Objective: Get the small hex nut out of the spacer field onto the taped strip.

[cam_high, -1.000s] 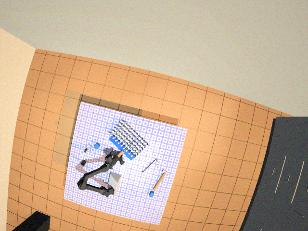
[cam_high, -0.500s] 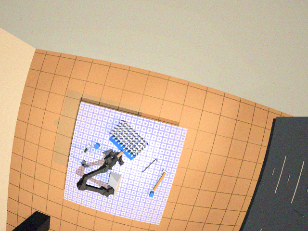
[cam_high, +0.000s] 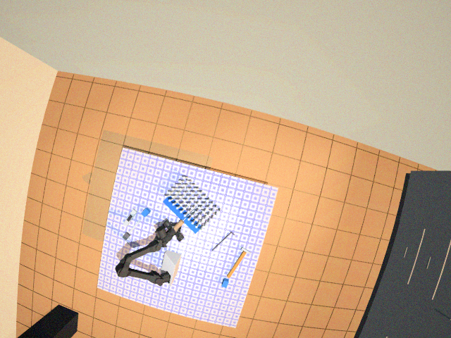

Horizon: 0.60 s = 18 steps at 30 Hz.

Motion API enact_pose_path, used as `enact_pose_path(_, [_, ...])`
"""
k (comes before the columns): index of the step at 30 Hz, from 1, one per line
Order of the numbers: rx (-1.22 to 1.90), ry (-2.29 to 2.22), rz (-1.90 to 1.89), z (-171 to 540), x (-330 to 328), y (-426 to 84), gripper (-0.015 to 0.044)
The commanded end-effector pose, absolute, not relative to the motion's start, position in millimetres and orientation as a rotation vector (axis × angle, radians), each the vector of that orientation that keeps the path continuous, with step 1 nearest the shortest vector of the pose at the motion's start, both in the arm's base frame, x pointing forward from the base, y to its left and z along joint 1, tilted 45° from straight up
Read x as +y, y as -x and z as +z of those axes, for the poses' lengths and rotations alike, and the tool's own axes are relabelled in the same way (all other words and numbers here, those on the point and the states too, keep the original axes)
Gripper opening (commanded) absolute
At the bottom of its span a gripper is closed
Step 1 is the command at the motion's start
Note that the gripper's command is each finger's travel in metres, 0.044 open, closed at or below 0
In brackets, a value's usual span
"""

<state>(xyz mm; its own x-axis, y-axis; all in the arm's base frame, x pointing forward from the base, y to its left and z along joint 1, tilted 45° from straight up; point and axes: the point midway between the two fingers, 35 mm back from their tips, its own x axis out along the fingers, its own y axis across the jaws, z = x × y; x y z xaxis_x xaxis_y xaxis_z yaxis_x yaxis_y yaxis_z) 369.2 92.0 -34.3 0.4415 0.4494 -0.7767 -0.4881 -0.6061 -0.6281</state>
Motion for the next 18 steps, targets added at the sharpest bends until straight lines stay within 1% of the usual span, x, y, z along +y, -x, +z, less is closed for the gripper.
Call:
enact_pose_path(1, [0.039,1.795,1.308,-33.5,92.4,-366.6,0.0])
enact_pose_path(18, [0.039,1.794,1.309,-29.6,96.6,-356.2,0.0])
